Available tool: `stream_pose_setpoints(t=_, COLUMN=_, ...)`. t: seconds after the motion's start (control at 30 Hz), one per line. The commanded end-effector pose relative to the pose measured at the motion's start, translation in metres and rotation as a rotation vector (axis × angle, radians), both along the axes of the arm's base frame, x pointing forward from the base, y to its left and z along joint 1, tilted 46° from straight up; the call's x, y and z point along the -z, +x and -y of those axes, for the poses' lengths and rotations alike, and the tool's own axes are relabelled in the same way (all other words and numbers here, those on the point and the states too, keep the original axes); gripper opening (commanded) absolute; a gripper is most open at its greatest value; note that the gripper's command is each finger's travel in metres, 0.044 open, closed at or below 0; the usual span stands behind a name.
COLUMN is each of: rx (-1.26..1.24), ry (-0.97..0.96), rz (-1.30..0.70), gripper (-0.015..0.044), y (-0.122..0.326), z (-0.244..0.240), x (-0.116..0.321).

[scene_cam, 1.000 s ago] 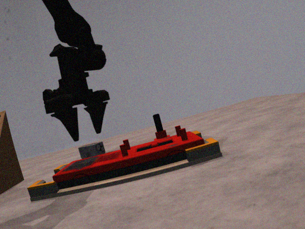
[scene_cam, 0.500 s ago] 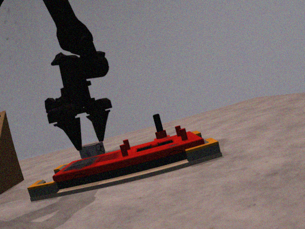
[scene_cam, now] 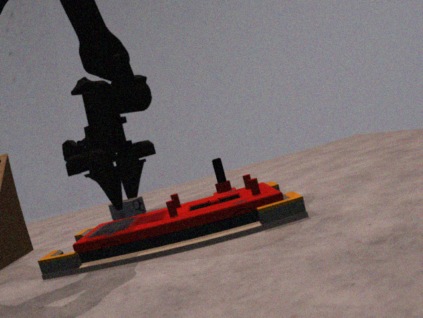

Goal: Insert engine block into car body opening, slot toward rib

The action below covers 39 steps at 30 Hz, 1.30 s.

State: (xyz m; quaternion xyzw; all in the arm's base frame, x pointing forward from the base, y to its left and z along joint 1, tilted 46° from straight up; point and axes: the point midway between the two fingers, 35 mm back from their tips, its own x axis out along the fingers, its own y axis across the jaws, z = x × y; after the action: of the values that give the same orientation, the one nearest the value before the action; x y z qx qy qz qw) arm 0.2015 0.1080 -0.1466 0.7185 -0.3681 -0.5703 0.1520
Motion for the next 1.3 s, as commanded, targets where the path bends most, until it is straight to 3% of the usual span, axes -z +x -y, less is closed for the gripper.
stream_pose_setpoints(t=0.0, rx=-0.005, ry=-0.002, rz=-0.001, gripper=0.0138, y=0.0, z=0.0, x=0.0)
stream_pose_setpoints(t=0.17, rx=-0.005, ry=-0.002, rz=-0.001, gripper=0.0105, y=0.0, z=0.0, x=0.0)
stream_pose_setpoints(t=0.3, rx=-0.005, ry=-0.002, rz=-0.001, gripper=0.0, y=0.001, z=-0.003, x=-0.002)
stream_pose_setpoints(t=1.27, rx=-0.006, ry=0.005, rz=-0.003, gripper=0.0, y=-0.003, z=-0.069, x=-0.062)
